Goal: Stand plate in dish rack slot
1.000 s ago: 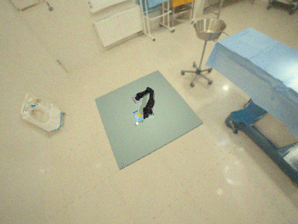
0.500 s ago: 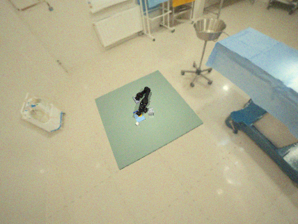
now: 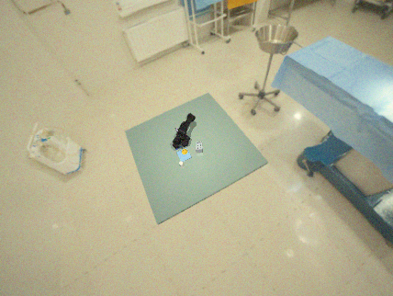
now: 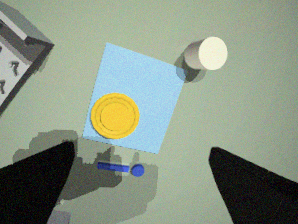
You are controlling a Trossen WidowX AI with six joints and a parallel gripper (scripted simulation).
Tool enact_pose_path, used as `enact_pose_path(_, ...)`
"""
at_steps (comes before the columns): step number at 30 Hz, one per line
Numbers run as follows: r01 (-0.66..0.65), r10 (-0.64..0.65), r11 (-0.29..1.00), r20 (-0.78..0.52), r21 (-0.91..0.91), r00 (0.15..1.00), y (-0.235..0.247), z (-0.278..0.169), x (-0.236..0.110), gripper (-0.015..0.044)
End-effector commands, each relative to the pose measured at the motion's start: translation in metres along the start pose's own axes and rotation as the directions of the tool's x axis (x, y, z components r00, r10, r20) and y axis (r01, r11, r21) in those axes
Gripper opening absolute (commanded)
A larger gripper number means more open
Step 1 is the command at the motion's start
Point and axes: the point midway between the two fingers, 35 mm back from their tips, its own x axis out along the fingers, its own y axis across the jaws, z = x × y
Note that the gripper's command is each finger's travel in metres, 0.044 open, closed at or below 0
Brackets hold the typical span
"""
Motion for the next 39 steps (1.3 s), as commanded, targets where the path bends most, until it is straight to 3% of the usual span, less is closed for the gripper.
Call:
enact_pose_path(1, -0.069, 0.065, 0.991, 0.033, 0.119, 0.997, 0.001, -0.012, -0.001, 0.04)
enact_pose_path(11, -0.125, 0.112, 0.968, 0.07, 0.218, 0.991, 0.003, -0.022, -0.003, 0.04)
enact_pose_path(19, -0.109, 0.128, 0.954, -0.052, 0.279, 0.99, 0.022, -0.024, 0.103, 0.04)
enact_pose_path(39, -0.107, 0.128, 0.954, -0.055, 0.281, 0.99, 0.027, -0.028, 0.13, 0.04)
